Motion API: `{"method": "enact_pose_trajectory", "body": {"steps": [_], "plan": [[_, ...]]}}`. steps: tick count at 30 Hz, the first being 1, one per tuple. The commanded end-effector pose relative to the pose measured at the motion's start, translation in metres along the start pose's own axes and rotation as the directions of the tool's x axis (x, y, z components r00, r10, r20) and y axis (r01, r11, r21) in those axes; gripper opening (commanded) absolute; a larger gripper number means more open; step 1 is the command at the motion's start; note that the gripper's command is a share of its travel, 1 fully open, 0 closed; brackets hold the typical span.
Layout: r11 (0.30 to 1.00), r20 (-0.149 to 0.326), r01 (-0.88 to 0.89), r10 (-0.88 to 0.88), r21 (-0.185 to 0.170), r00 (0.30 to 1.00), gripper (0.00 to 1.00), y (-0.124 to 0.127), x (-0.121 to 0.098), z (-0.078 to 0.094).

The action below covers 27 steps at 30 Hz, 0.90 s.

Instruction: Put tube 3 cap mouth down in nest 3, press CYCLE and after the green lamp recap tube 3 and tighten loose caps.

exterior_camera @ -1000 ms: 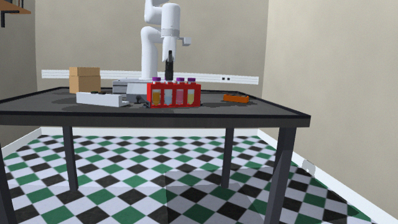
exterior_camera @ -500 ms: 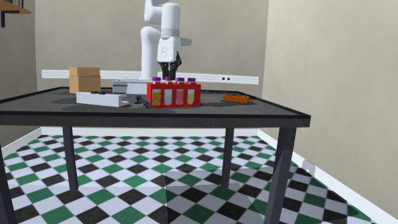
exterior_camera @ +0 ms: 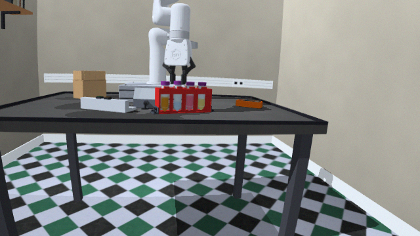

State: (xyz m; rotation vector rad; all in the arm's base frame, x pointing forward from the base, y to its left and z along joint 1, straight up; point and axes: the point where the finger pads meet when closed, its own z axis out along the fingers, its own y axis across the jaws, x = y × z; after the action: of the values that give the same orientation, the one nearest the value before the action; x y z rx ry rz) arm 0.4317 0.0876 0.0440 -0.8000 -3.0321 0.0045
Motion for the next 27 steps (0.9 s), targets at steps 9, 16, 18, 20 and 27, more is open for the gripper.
{"method": "enact_pose_trajectory", "body": {"steps": [9, 16, 18, 20, 27], "plan": [[1.000, 0.010, 0.003, -0.003, 0.001, 1.000, 0.46, 0.0016, -0.0017, -0.0018], [0.912, 0.009, -0.411, 0.411, -0.004, 0.912, 0.46, 0.0016, -0.0017, -0.0019], [0.867, 0.008, -0.499, 0.499, -0.005, 0.867, 0.46, 0.0016, -0.0017, -0.0019], [0.814, 0.008, -0.581, 0.581, -0.006, 0.814, 0.46, 0.0016, -0.0017, -0.0019], [0.599, 0.006, -0.800, 0.800, -0.008, 0.599, 0.46, 0.0016, -0.0017, -0.0019]]}}
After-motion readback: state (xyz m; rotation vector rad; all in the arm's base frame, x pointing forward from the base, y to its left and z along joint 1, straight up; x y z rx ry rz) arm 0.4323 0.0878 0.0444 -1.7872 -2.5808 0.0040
